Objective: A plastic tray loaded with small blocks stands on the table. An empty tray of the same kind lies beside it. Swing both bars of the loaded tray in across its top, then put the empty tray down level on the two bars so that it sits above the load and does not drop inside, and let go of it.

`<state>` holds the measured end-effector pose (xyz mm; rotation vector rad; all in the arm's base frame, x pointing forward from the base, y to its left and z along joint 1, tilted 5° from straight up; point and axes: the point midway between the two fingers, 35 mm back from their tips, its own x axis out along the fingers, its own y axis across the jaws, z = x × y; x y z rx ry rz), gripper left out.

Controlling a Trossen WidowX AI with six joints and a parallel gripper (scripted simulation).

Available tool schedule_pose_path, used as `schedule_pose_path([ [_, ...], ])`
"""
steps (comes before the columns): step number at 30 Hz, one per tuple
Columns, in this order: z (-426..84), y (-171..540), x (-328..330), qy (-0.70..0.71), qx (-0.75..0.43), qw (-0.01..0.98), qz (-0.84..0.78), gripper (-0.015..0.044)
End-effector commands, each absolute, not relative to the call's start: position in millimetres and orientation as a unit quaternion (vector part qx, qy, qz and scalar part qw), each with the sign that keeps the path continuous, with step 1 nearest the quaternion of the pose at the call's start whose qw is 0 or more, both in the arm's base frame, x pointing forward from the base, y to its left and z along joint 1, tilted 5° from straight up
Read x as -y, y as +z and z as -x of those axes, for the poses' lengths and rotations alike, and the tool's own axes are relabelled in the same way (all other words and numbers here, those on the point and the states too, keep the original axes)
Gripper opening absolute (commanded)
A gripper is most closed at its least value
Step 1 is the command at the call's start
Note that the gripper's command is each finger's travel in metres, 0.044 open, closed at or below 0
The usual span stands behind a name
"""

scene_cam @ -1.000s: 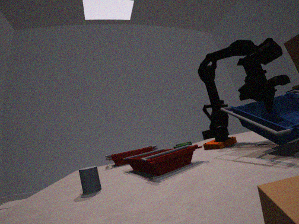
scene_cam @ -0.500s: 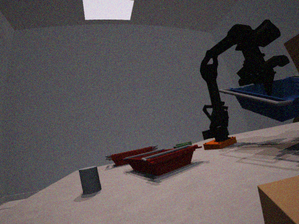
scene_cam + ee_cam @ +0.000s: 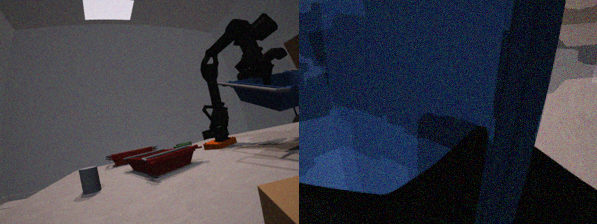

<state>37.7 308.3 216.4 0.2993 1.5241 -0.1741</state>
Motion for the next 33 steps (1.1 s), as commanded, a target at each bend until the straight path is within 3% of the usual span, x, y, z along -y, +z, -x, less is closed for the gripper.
schedule_pose_path([
  [1,-38.4,222.9,-311.3,-0.070,-0.686,0.710,-0.146,0.0000],
  [18,-39.0,222.9,-311.3,-0.071,-0.685,0.710,-0.146,0.0000],
  [33,-89.5,221.7,-300.6,-0.114,-0.678,0.702,-0.184,0.0000],
])
